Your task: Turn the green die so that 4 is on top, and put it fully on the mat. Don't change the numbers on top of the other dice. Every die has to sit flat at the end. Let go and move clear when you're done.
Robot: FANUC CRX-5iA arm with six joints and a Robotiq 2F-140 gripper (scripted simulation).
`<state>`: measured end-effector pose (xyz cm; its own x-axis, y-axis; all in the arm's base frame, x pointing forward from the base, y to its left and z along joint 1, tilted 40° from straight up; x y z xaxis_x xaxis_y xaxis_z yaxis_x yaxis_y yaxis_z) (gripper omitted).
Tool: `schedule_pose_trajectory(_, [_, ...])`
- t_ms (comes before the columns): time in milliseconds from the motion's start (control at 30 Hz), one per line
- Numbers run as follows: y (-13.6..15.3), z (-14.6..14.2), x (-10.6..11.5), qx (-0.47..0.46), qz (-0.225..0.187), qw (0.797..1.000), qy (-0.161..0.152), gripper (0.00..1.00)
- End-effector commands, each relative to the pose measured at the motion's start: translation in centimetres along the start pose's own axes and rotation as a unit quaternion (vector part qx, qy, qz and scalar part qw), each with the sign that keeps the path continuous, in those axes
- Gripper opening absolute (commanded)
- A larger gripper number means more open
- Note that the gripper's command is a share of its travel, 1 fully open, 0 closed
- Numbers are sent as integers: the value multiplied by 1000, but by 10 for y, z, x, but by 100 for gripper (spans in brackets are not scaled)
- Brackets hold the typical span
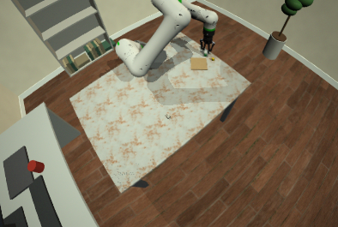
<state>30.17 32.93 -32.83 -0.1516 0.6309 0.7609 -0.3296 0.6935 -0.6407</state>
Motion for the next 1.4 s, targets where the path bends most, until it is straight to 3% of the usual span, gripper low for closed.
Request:
schedule_pose_trajectory(0, [0,0,0,0,0,1000,0,29])
schedule_pose_trajectory(33, [0,0,0,0,0,1000,0,29])
schedule_pose_trajectory(67, [0,0,0,0,0,1000,0,18])
schedule_pose_trajectory(1367, [0,0,4,0,0,1000,0,18])
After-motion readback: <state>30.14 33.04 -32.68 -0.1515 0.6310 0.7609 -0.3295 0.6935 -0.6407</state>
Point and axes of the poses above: the point where the finger pads meet when closed, its own x axis back along the fingers, its own z axis across the jaws, y = z × x, the point moved 7 cm from there along x, back along the fingers
